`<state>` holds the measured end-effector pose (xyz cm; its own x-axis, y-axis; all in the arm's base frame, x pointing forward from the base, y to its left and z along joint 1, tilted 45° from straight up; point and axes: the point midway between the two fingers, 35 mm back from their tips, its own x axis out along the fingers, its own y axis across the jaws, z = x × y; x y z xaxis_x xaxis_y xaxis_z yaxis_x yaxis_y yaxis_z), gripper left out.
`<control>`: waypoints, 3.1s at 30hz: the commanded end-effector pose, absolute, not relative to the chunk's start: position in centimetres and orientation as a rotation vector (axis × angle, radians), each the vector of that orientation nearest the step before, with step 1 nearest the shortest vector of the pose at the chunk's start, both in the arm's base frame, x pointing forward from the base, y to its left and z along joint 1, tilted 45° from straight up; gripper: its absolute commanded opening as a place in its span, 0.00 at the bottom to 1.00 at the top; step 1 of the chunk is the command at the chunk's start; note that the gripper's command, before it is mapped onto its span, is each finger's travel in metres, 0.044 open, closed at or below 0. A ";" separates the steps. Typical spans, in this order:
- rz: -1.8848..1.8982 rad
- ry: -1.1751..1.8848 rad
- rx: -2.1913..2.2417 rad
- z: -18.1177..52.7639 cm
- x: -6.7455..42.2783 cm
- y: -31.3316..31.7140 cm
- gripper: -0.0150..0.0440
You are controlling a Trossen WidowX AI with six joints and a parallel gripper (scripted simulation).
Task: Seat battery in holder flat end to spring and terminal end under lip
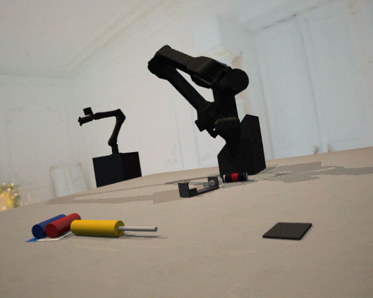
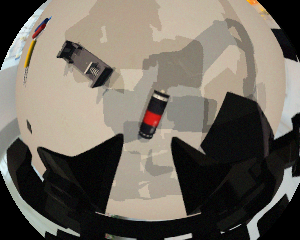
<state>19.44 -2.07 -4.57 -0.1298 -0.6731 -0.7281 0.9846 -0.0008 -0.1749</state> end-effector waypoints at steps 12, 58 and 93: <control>-1.660 0.574 0.705 -5.0 18.6 -3.4 0.65; -1.661 0.572 0.703 -8.5 17.9 -6.9 0.46; -1.531 0.809 0.496 -4.0 22.0 -3.7 0.38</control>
